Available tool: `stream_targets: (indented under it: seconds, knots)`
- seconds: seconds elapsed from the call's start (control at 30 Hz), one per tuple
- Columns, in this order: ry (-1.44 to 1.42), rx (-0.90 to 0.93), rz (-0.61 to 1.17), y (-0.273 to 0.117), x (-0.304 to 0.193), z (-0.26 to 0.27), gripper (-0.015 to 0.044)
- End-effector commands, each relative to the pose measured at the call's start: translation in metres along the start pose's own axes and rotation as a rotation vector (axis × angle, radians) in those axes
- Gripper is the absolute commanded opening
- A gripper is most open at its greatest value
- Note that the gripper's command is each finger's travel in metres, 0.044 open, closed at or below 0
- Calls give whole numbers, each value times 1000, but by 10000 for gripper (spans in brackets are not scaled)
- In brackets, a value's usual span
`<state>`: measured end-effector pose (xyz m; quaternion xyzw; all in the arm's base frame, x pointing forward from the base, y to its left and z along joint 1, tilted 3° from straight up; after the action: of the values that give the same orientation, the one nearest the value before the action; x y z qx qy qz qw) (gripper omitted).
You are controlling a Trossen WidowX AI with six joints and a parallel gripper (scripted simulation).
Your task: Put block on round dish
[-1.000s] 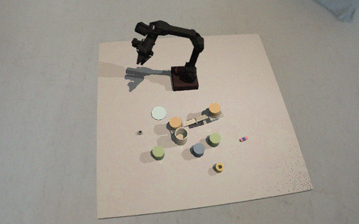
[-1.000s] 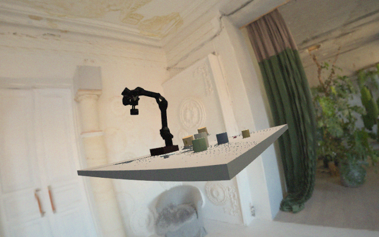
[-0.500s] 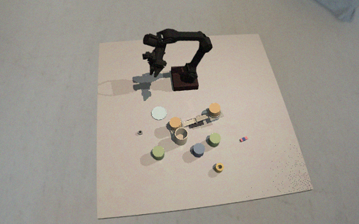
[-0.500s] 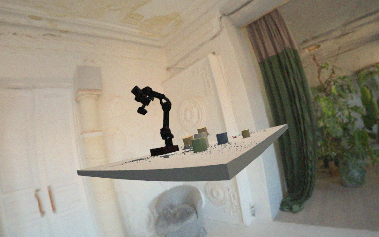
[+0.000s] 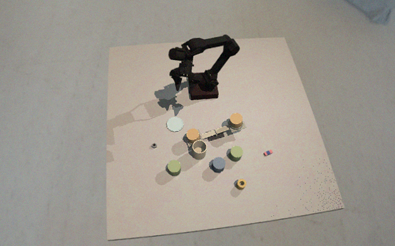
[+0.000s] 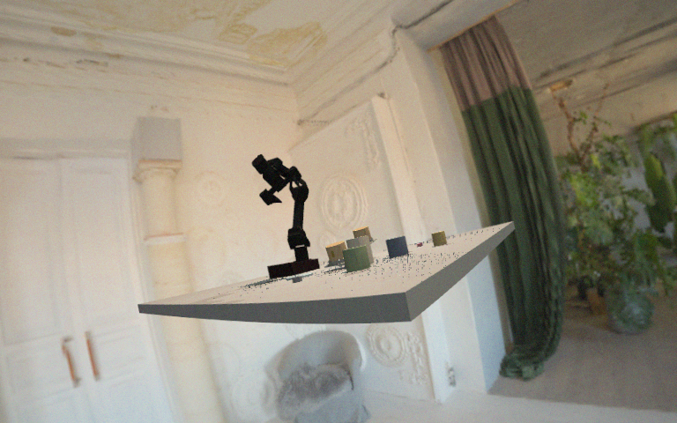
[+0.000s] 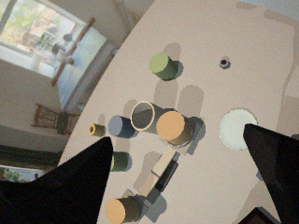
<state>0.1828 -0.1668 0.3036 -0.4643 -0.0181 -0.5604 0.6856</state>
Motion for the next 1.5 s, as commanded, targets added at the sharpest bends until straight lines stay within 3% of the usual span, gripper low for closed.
stream_targets:
  seconds: [0.0, 0.93, 1.17, 1.47]
  knots:
    - [-127, 20, 39, 8, -18, 10, 440]
    - [-995, 278, 210, 32, -148, 52, 440]
    - [-985, 271, 224, 34, -146, 53, 440]
    - [-792, 137, 396, 65, -114, 54, 440]
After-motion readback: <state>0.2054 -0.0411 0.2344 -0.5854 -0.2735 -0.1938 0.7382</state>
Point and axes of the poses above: the point midway between the two fingers, 35 mm back from their tips, its own y axis out along the fingers, its own z axis across the jaws, x = y × z, the point moved 2 cm from there along -y, back along the fingers, and after that the axes turned 3 degrees about y, right-handed, at the moved point
